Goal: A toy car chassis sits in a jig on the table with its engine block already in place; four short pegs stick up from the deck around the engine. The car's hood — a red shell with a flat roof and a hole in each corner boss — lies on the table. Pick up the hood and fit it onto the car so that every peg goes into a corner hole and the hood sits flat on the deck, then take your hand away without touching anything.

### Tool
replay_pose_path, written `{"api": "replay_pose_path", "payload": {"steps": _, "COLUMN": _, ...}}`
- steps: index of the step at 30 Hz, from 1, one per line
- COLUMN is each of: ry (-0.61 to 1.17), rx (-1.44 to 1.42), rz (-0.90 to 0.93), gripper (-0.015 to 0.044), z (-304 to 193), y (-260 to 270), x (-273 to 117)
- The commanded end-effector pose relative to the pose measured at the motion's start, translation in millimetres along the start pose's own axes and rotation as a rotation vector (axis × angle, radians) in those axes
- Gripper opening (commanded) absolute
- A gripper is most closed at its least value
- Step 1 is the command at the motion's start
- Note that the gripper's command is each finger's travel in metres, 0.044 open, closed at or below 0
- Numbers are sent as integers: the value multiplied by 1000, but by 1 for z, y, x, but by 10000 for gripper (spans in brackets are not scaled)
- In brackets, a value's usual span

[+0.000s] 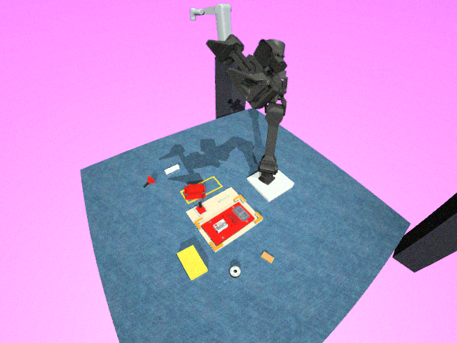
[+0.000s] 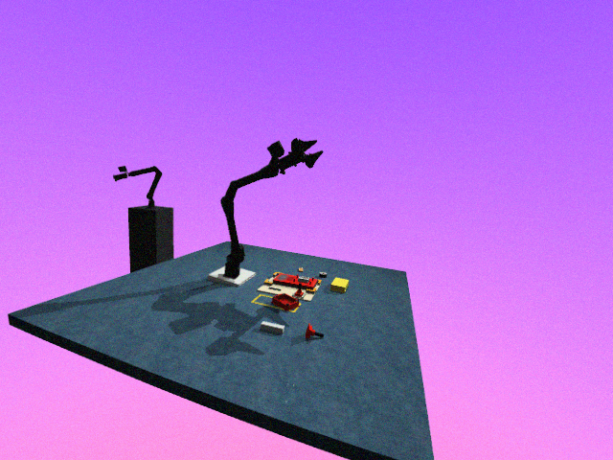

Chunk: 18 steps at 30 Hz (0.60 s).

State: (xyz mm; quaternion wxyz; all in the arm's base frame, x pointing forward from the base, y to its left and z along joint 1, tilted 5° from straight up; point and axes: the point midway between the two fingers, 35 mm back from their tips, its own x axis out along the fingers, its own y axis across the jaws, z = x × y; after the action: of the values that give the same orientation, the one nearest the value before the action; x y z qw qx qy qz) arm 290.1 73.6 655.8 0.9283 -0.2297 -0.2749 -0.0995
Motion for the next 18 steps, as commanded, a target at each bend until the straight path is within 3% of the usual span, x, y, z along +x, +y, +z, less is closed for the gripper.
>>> {"api": "replay_pose_path", "payload": {"steps": 1, "ry": 80, "rx": -21, "rz": 52, "gripper": 440, "z": -32, "y": 17, "x": 9}}
{"api": "replay_pose_path", "payload": {"steps": 18, "ry": 493, "rx": -51, "rz": 157, "gripper": 440, "z": -184, "y": 43, "x": 17}}
